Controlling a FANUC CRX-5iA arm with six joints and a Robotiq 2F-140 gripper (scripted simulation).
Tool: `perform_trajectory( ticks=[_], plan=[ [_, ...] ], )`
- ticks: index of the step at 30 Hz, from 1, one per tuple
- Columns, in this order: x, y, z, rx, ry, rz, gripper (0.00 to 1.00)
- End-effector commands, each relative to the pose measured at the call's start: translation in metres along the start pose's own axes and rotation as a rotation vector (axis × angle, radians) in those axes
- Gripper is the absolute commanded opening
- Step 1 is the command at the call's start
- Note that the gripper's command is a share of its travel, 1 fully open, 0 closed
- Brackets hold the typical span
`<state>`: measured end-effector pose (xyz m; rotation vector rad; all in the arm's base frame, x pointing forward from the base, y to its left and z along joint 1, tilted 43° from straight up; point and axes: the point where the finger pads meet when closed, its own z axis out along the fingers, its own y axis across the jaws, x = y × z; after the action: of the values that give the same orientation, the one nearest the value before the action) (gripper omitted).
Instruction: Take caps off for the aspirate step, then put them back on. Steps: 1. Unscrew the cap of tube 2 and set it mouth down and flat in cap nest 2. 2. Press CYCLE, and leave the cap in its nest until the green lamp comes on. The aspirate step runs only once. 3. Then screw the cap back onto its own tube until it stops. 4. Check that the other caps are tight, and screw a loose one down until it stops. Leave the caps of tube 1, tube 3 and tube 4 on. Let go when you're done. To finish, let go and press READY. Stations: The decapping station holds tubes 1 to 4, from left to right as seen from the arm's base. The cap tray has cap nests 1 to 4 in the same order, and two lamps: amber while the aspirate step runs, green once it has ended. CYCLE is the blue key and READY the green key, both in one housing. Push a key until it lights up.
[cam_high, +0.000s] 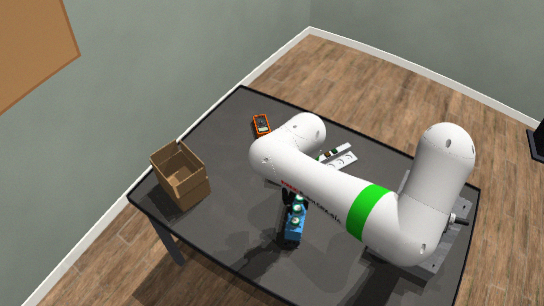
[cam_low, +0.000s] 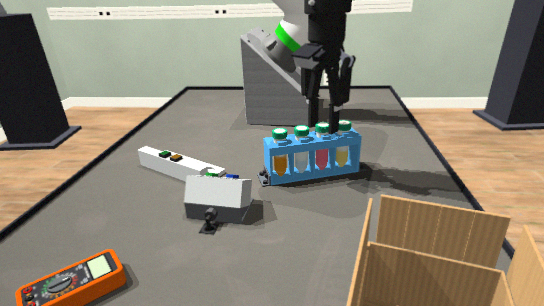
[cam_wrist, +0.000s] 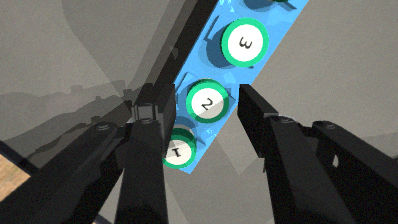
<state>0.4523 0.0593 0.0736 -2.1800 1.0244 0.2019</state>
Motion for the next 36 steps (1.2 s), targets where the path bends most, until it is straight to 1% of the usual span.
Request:
perform_trajectory(
  ticks=[1, 2, 6, 10, 12, 14, 20, 29, 30, 36],
  plan=[
    [0.0006, -0.0002, -0.0007, 0.001, 0.002, 0.166, 0.41],
    [0.0006, -0.0002, -0.0007, 0.001, 0.002, 0.25, 0.41],
    [0.0006, -0.0002, -0.0007, 0.001, 0.001, 0.392, 0.41],
    [0.0006, -0.0002, -0.0007, 0.002, 0.001, 0.593, 0.41],
    [0.0006, -0.0002, -0.0007, 0.002, 0.001, 0.593, 0.41],
    [0.0006, -0.0002, -0.0007, 0.001, 0.001, 0.776, 0.41],
    [0.0006, -0.0002, -0.0007, 0.001, 0.001, 1.047, 0.41],
    [0.0006, -0.0002, -0.0007, 0.001, 0.001, 1.047, 0.41],
    [0.0006, -0.0002, -0.0007, 0.001, 0.001, 1.047, 0.3],
    [0.0006, -0.0002, -0.0007, 0.002, 0.001, 1.047, 0.3]
  ],
)
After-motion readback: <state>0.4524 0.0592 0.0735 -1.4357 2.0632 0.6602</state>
